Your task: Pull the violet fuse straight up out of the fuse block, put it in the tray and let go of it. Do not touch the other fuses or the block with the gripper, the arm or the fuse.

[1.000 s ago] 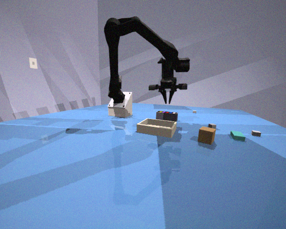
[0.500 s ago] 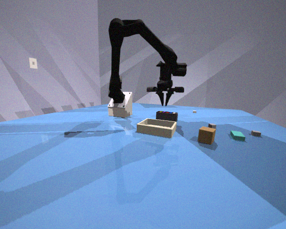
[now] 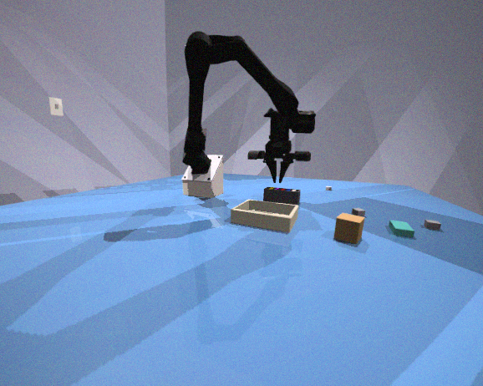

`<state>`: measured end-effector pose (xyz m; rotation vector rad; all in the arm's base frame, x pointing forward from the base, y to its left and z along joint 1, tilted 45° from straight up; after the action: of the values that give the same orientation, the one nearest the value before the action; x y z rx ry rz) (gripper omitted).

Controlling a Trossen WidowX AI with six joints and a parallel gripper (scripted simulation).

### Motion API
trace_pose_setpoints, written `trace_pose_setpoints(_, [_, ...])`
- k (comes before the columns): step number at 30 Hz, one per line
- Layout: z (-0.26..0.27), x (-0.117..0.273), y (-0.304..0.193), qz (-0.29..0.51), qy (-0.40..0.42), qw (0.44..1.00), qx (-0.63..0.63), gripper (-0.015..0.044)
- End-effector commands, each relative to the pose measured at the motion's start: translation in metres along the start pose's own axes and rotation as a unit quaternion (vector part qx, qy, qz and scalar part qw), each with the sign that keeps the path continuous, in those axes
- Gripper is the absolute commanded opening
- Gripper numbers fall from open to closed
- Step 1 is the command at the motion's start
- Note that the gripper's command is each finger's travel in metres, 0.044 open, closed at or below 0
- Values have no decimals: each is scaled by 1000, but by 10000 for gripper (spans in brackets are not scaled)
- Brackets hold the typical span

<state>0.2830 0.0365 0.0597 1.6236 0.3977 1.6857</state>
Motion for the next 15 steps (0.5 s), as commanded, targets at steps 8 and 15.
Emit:
trace_pose_setpoints(8, [-1, -12, 0, -4, -1, 1000, 3, 67])
trace_pose_setpoints(15, [-1, -15, 0, -4, -1, 1000, 3, 67])
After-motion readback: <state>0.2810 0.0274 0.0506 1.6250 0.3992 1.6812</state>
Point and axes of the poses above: the point midway between the two fingers, 35 mm back from their tips, its own x axis back along the fingers, its own z axis across the jaws, y = z × x, the point moved 10 cm from there along x, back along the fingers, and after that the axes turned 7 degrees about -x, right-handed, at the moved point
